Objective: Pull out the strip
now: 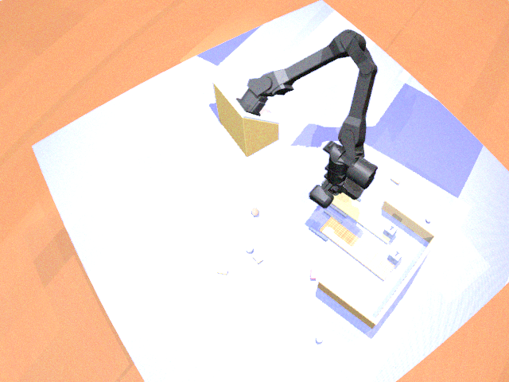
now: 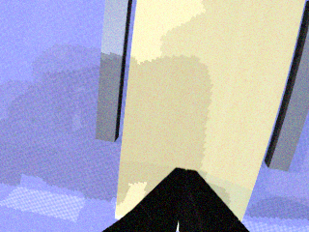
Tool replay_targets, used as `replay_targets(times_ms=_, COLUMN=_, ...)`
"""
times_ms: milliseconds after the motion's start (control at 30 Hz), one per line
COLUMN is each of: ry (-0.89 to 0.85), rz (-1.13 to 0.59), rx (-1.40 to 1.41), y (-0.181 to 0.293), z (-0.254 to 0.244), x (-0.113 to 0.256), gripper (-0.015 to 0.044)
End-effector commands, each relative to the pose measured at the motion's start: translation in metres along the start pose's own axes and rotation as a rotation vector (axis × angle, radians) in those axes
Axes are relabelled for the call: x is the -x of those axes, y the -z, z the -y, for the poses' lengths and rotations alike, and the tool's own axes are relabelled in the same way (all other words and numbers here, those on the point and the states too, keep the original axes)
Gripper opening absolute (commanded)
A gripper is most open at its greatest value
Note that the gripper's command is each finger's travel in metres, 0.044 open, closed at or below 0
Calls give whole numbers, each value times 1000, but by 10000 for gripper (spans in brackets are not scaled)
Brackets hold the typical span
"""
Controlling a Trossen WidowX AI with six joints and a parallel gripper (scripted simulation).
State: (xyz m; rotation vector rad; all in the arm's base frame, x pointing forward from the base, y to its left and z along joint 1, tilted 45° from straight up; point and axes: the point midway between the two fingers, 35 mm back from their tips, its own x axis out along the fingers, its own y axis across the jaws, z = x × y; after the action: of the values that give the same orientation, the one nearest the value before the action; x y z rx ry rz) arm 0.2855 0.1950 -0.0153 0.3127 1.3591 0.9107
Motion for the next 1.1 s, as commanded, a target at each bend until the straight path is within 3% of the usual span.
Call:
replay_targets(times_ms=0, ry=0, rz=-25, rx=-14, y=15, z=1, x=-5, gripper=0)
replay_targets(times_ms=1067, ry=0, rz=-27, rx=-16, y=61, z=1, x=-4, gripper=0)
